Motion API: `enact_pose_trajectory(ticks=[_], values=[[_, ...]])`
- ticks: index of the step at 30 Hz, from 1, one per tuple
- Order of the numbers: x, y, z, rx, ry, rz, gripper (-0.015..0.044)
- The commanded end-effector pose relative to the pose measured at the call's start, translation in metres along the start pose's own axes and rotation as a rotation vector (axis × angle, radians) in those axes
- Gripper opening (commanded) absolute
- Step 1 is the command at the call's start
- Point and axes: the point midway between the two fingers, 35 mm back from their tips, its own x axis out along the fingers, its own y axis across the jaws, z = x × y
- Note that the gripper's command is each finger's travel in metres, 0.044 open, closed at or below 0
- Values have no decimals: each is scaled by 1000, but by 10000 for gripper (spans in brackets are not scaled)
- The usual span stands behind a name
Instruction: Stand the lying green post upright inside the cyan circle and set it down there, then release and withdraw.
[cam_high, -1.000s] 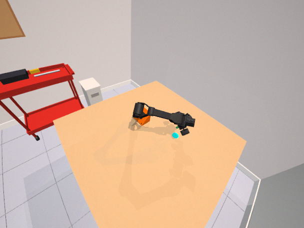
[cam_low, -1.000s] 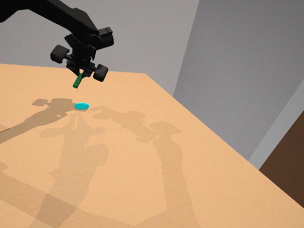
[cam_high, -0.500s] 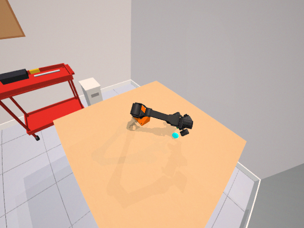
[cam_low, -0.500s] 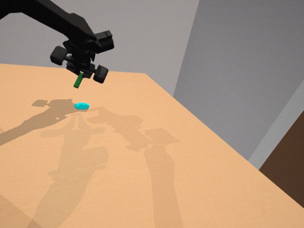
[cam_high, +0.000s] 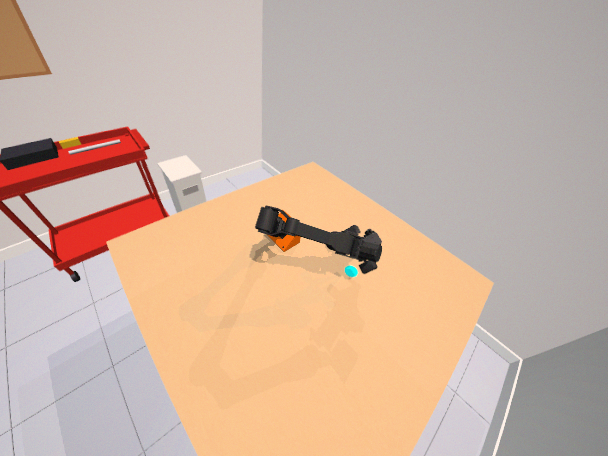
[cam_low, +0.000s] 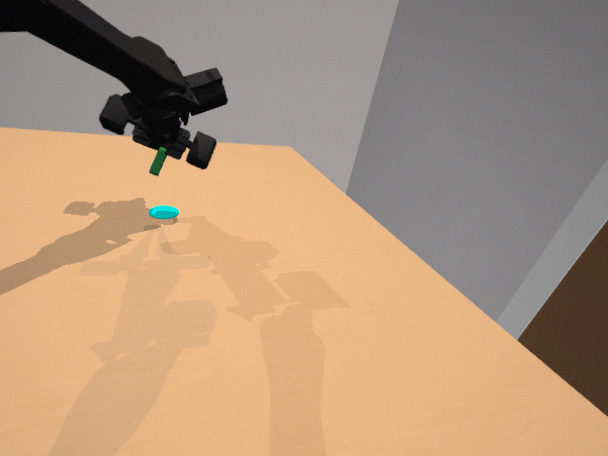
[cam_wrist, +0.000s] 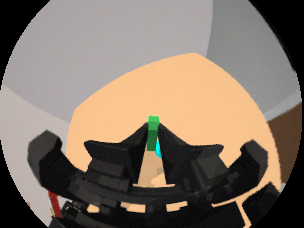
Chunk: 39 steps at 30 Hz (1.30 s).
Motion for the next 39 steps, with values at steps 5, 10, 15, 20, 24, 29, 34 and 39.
enact_pose_trajectory(ticks=[5, 10, 15, 20, 24, 29, 34, 39], values=[[-3, -1, -2, -13, -57, -1, 23], [-4, -1, -2, -21, -95, -3, 23], [-6, -2, -2, -30, -132, -6, 23], [-7, -2, -3, -40, -169, -11, 23], [-9, -2, -3, -49, -199, -15, 23], [-11, -2, -4, -60, -236, -21, 23], [-14, -2, -4, -72, -272, -28, 23], [-16, -2, -5, -85, -309, -36, 23]])
